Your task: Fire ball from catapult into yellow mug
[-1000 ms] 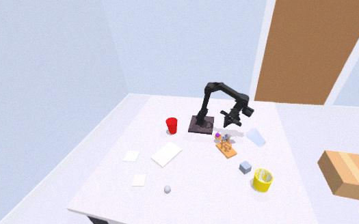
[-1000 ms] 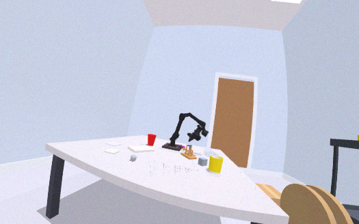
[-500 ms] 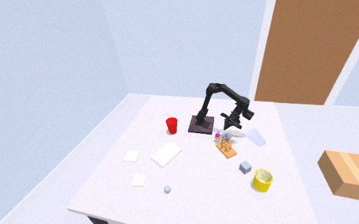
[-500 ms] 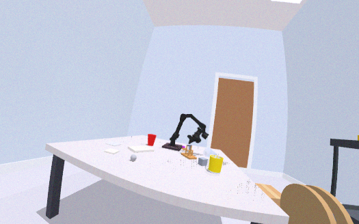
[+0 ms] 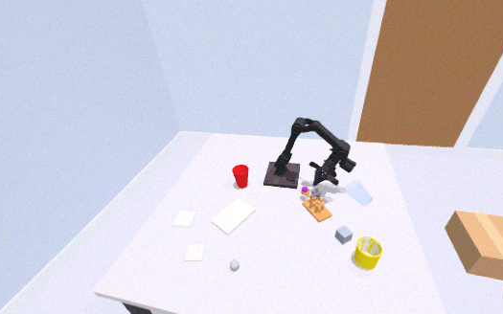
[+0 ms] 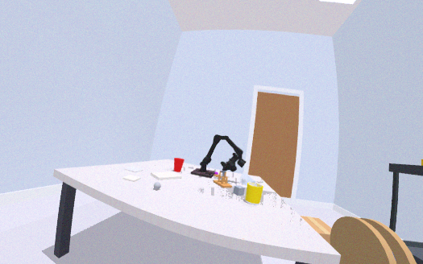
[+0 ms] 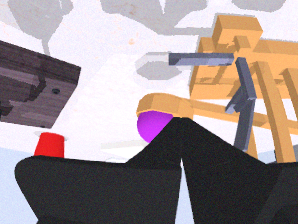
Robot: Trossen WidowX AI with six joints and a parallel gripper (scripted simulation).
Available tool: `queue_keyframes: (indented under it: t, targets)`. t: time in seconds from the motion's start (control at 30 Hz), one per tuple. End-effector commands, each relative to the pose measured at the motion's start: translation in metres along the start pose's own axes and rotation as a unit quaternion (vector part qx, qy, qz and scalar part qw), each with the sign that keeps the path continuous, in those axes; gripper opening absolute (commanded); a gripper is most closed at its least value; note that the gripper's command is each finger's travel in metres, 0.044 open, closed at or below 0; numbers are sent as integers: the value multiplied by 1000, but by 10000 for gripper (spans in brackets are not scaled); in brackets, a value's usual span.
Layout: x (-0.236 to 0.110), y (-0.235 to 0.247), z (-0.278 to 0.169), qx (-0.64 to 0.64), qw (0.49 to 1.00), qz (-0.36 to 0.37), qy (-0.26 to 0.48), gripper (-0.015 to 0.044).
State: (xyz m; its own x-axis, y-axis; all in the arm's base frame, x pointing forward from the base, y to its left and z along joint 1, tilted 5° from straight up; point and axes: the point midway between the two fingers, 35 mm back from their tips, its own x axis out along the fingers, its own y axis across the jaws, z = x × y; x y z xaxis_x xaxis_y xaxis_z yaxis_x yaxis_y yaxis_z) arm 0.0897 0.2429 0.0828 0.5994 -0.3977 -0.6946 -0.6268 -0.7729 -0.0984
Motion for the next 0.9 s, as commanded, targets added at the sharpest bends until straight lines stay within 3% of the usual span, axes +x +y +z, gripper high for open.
queue_keyframes:
  t: [0.0,0.87]
  targets:
    - [7,1,5,-8,1000,2,6,0]
    - [39,6,32,-20,1000,10,20,0]
